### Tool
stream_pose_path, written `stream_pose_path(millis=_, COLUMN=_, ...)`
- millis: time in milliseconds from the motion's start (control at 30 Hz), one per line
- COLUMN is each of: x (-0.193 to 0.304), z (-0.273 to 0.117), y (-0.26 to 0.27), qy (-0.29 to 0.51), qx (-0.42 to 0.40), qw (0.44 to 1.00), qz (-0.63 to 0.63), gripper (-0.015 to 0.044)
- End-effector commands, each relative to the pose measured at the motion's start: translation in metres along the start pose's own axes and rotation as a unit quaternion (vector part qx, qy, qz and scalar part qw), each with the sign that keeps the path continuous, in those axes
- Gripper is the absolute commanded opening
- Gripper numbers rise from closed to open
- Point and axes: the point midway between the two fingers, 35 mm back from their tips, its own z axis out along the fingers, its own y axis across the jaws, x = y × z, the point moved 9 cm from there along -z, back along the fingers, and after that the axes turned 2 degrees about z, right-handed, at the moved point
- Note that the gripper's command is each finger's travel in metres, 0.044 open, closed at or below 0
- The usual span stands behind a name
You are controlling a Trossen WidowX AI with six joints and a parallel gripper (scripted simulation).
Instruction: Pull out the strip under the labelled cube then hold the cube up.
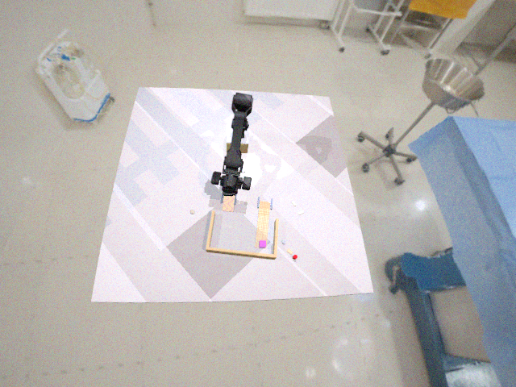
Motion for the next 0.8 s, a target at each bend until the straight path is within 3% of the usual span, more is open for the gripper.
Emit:
stream_pose_path(millis=0, x=0.016, z=-0.002, y=-0.002, qy=-0.005, qx=0.002, qw=1.000, qz=-0.001, gripper=0.0000)
stream_pose_path(millis=167, x=0.021, z=-0.006, y=-0.002, qy=-0.005, qx=0.002, qw=1.000, qz=-0.001, gripper=0.0000)
stream_pose_path(millis=333, x=0.022, z=-0.037, y=-0.002, qy=-0.005, qx=0.002, qw=1.000, qz=-0.001, gripper=0.0000)
stream_pose_path(millis=767, x=0.022, z=-0.038, y=-0.002, qy=-0.005, qx=0.002, qw=1.000, qz=-0.001, gripper=0.0000)
